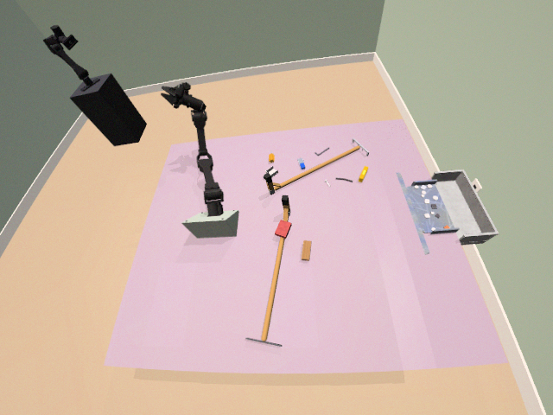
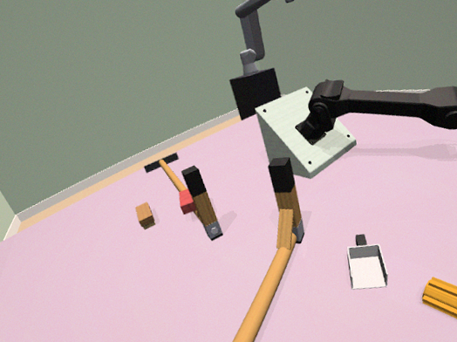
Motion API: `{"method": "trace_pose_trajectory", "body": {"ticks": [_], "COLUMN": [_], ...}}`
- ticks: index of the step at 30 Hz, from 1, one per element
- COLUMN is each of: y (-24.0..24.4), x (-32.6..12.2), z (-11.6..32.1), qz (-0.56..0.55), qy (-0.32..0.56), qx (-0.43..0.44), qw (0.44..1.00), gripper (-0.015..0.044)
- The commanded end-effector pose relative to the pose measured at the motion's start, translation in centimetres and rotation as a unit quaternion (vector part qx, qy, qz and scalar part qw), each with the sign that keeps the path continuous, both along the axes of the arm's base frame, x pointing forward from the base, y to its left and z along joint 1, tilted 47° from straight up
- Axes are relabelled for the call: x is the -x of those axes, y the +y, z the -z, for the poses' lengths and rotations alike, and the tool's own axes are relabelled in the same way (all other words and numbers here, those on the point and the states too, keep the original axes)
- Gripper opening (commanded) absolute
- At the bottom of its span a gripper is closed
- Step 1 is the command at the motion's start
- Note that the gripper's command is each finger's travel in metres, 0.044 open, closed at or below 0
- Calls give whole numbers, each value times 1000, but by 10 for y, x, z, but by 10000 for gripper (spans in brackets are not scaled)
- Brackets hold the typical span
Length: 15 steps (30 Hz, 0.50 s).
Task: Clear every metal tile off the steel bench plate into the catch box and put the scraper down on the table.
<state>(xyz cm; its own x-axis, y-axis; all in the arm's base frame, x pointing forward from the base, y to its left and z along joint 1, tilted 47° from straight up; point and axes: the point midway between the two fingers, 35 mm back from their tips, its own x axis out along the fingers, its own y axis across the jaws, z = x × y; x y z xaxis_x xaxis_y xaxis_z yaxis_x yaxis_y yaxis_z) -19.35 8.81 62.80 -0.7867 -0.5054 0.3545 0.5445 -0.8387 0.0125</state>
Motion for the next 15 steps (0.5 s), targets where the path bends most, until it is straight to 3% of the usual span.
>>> {"method": "trace_pose_trajectory", "body": {"ticks": [1,15], "y": [0,-26], "x": [0,4], "z": [0,-38], "qz": [0,-3], "qy": [0,14], "qx": [0,8], "qw": [1000,1000], "gripper": [426,440]}}
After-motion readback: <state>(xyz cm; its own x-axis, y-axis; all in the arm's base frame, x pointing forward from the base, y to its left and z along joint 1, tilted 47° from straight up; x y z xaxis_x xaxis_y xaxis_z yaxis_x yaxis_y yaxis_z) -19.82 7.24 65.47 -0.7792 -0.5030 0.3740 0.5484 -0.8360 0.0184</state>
